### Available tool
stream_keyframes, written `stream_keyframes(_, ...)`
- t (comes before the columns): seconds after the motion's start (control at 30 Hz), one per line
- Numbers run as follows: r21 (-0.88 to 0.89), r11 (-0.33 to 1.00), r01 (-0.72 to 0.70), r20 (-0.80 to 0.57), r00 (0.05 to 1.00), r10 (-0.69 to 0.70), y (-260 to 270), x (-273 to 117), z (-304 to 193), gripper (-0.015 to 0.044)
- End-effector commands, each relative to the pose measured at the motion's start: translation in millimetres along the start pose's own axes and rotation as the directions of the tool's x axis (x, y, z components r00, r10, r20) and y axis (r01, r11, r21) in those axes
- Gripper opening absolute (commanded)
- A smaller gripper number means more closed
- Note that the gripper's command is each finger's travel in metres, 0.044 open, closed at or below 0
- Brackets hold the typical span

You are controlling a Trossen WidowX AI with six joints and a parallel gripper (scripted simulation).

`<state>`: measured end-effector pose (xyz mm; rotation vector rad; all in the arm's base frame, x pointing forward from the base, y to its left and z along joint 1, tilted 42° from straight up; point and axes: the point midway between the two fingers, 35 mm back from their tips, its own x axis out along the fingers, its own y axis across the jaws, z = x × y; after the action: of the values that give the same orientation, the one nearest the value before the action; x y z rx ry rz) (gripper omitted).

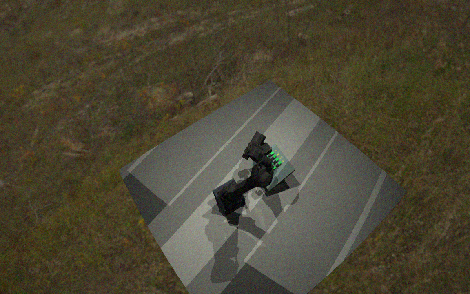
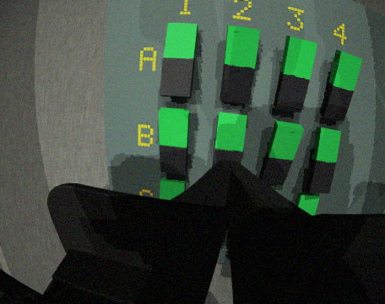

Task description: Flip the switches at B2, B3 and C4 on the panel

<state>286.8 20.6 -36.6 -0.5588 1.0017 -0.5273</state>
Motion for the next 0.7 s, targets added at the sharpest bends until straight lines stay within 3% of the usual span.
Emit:
stream_keyframes(0.0, -0.004, 1.000, 0.000, -0.002, 1.000, 0.000, 0.3, 1.4, -0.6, 0.0000)
stream_keyframes(0.67, -0.004, 1.000, 0.000, -0.001, 1.000, 0.000, 0.3, 4.1, -0.7, 0.0000)
